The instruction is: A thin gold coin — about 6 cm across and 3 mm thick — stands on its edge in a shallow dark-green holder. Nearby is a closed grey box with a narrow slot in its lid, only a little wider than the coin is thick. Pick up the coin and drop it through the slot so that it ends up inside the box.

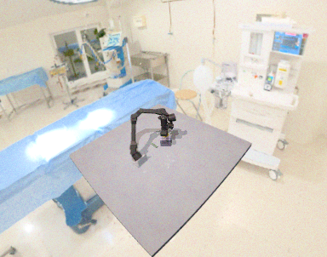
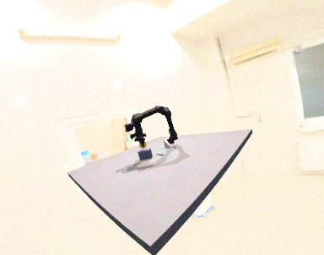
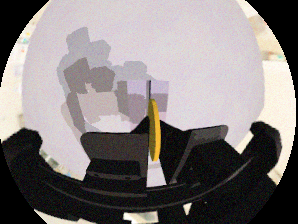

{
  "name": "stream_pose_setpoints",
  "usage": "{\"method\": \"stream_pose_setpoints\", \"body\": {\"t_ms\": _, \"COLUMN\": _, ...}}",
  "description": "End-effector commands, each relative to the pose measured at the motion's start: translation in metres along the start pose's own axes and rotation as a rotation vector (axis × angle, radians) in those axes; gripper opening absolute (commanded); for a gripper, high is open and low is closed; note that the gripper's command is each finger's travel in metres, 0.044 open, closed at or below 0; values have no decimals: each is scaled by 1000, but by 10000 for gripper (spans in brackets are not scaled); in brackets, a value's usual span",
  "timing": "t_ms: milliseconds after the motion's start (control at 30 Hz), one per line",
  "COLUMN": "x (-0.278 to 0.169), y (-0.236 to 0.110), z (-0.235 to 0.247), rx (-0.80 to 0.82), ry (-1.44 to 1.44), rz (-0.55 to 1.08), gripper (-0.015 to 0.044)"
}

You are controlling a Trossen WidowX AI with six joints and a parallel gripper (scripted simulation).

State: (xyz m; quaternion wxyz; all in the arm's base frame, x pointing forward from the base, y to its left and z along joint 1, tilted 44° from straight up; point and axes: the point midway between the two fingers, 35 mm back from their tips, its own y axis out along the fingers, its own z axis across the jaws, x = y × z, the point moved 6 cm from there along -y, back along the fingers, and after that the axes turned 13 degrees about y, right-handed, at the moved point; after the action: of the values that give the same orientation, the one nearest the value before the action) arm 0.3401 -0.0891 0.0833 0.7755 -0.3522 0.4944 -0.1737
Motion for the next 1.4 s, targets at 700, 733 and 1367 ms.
{"method": "stream_pose_setpoints", "body": {"t_ms": 700, "x": 0, "y": 9, "z": 0, "rx": 0, "ry": 0, "rz": 0, "gripper": 79}}
{"method": "stream_pose_setpoints", "body": {"t_ms": 733, "x": 0, "y": 9, "z": 0, "rx": 0, "ry": 0, "rz": 0, "gripper": 105}}
{"method": "stream_pose_setpoints", "body": {"t_ms": 1367, "x": 0, "y": -8, "z": 0, "rx": 0, "ry": 0, "rz": 0, "gripper": 371}}
